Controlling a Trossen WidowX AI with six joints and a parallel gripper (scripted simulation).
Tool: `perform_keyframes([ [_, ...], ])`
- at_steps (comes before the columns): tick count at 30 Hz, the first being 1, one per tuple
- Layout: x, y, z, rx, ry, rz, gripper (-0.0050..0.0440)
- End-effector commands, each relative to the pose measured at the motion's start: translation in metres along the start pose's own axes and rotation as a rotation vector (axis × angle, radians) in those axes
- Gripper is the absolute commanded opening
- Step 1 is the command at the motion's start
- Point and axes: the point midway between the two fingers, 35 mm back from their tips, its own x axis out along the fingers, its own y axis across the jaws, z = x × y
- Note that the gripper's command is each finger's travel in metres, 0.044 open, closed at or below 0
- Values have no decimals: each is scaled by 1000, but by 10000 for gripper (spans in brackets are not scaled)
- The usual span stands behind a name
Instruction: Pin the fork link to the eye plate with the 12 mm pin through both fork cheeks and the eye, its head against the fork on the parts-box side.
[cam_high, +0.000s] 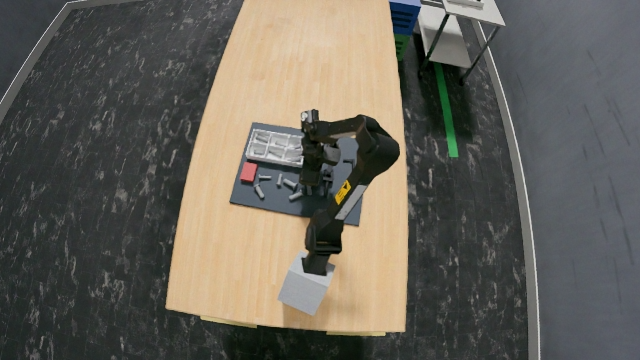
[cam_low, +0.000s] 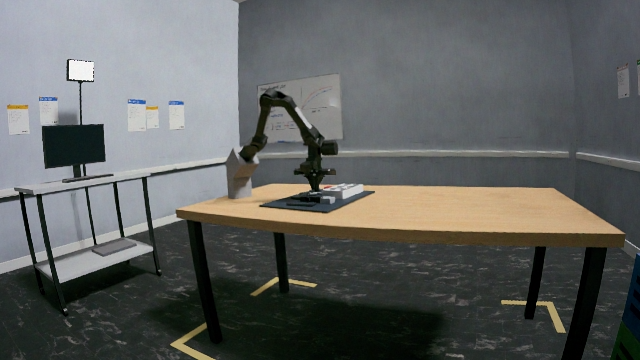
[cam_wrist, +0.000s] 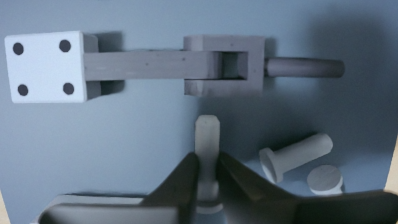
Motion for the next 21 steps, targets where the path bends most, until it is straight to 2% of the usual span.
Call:
perform_keyframes([
  [1, -3, 6, 1, 8, 4, 15, -50],
  [21, 4, 2, 0, 0, 3, 6, -50],
])
